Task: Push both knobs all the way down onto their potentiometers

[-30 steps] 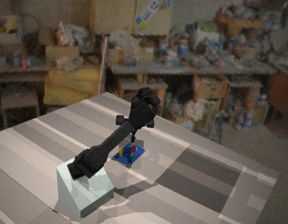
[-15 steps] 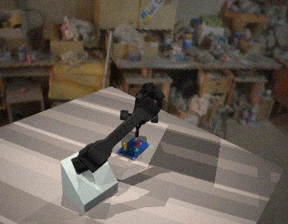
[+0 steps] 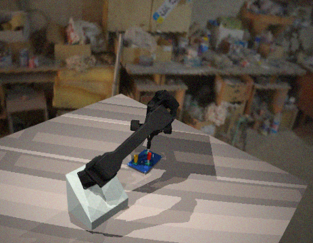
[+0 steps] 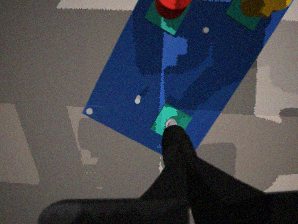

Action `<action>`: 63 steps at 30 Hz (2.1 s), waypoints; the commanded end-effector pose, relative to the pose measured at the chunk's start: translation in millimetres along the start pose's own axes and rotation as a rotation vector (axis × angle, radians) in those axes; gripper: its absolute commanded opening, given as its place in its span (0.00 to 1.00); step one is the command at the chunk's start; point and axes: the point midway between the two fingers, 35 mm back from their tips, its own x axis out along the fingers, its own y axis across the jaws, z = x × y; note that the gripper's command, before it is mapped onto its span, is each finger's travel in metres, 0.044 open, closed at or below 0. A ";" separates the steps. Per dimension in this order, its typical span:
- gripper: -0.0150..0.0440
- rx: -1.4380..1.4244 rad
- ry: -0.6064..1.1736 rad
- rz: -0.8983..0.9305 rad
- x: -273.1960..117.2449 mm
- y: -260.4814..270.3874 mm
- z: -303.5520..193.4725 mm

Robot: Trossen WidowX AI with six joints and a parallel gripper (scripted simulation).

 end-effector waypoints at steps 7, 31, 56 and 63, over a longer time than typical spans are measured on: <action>0.25 -0.003 -0.004 0.002 -0.2 1.0 0.9; 0.25 -0.003 -0.004 0.003 12.9 1.1 1.0; 0.25 -0.003 -0.005 0.003 22.0 1.2 1.1; 0.25 -0.003 -0.005 0.003 25.8 1.2 1.1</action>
